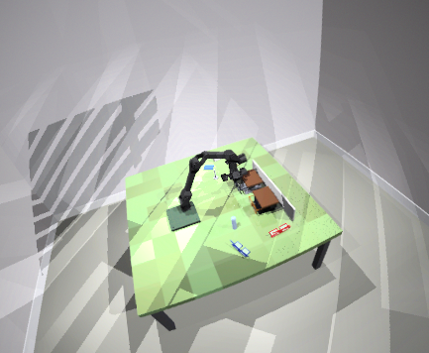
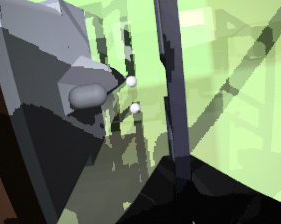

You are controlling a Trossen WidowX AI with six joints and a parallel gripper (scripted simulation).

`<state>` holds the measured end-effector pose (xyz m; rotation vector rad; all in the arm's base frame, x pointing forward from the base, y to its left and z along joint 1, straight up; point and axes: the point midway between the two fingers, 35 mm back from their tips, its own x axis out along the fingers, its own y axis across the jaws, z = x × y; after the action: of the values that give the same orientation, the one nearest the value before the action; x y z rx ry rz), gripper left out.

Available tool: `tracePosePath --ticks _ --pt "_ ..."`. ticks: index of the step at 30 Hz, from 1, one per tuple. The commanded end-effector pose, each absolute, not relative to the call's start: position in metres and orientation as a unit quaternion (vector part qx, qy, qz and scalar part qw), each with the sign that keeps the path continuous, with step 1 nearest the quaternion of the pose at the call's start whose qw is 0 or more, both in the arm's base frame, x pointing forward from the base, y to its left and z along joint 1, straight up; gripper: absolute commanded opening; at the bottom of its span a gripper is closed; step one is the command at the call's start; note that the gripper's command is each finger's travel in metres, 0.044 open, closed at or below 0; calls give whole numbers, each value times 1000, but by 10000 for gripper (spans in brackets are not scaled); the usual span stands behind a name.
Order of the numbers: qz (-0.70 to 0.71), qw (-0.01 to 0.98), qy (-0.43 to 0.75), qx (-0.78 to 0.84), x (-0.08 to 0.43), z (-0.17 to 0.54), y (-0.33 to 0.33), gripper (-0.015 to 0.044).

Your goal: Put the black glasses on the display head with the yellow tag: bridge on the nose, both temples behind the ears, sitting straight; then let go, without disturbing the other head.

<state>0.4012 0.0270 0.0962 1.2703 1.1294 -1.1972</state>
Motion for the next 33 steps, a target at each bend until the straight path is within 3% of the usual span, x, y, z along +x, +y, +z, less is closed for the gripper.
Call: tracePosePath --ticks 1,33 --pt "-494 508 469 527 408 97 27 0" --pt "-494 508 469 527 419 93 27 0"
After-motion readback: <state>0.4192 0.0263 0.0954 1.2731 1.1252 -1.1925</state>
